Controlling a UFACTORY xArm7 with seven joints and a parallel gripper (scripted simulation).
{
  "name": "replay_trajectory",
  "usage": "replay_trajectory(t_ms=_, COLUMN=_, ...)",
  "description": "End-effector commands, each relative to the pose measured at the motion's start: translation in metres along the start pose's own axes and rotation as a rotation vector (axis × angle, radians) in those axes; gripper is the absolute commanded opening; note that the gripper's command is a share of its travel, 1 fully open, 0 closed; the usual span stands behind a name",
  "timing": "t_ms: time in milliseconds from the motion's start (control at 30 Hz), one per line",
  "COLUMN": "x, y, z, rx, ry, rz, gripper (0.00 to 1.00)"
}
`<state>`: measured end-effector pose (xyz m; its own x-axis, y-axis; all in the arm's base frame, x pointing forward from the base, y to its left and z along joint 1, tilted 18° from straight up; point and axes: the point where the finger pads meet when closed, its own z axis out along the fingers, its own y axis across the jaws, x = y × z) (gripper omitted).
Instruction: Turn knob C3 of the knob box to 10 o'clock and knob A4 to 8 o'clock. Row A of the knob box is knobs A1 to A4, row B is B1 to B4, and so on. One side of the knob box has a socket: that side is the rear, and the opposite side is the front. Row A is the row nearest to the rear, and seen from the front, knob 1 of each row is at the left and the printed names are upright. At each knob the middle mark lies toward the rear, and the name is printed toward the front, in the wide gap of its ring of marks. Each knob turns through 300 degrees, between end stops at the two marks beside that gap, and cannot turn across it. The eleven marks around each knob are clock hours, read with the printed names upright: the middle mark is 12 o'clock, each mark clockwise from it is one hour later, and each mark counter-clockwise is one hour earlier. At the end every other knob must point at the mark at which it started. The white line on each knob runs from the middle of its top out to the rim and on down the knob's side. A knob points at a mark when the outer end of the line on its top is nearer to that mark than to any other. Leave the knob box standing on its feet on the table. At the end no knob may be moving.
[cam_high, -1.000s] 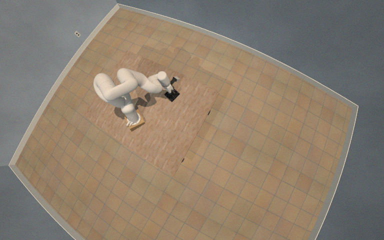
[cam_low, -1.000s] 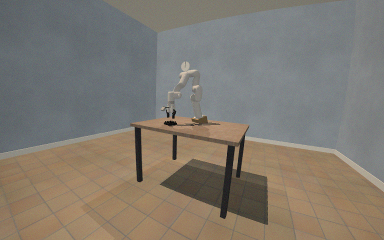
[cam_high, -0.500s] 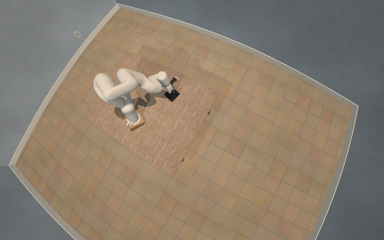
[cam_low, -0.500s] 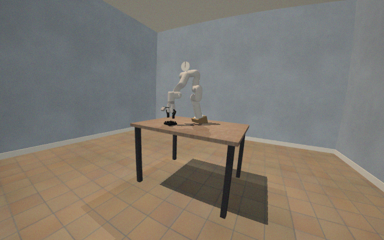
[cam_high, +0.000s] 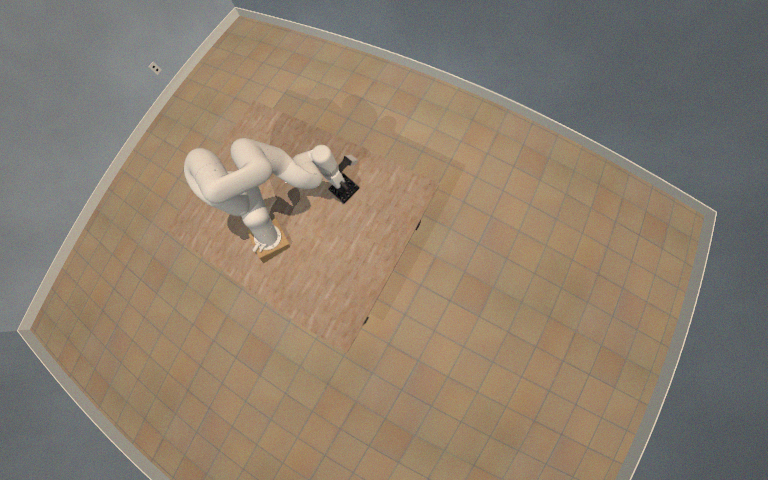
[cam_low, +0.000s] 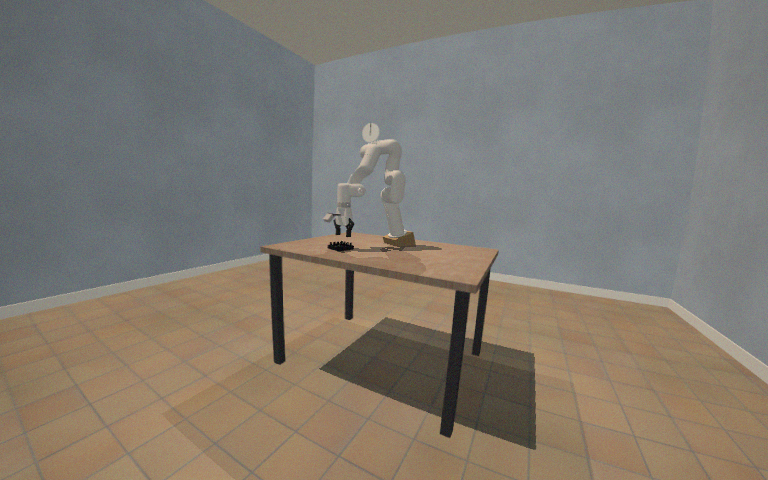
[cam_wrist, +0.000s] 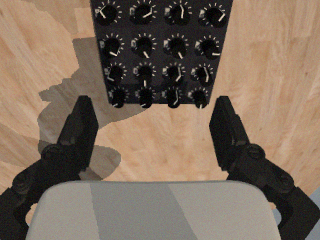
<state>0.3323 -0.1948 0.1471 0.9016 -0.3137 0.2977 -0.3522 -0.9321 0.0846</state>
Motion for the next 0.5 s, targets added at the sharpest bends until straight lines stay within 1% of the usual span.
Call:
replay_trajectory(t_ms=0, x=-0.004, y=0.000, z=-0.001, rx=-0.001, ry=0.004, rz=0.000, gripper=1.00)
replay_trajectory(t_ms=467, x=-0.032, y=0.000, z=-0.001, rx=-0.001, ry=0.004, rz=0.000, gripper=1.00)
